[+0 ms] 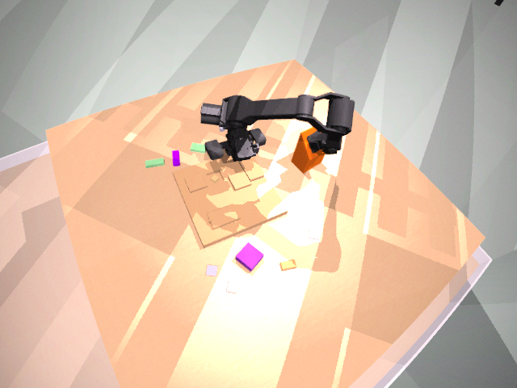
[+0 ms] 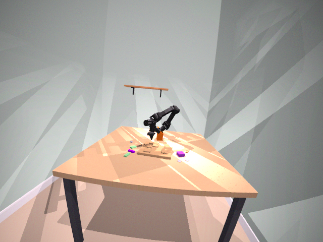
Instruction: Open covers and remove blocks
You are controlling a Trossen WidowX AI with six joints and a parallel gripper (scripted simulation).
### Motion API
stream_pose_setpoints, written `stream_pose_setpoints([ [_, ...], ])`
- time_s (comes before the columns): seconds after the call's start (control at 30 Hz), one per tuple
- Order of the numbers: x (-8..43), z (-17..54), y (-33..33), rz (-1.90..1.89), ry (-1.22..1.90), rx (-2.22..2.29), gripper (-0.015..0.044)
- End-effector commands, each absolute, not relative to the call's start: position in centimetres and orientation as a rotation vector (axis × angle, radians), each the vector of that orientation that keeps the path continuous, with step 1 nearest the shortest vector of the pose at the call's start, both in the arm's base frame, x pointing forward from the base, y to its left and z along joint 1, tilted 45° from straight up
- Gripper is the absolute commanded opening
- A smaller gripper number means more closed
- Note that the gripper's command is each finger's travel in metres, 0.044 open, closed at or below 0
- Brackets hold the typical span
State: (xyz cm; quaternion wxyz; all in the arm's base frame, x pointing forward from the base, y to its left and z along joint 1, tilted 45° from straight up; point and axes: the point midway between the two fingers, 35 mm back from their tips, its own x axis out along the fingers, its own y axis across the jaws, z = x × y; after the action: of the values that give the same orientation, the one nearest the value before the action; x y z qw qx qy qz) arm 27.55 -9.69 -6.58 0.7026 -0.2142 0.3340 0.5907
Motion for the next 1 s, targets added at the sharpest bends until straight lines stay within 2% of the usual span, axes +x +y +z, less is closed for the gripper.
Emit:
stream_pose_setpoints([
  [0.0, 27.6, -6.9, -9.5, 1.318, 0.745, -0.479, 0.0000],
  [0.97, 27.9, -9.0, -7.5, 1.318, 0.744, -0.479, 0.0000],
])
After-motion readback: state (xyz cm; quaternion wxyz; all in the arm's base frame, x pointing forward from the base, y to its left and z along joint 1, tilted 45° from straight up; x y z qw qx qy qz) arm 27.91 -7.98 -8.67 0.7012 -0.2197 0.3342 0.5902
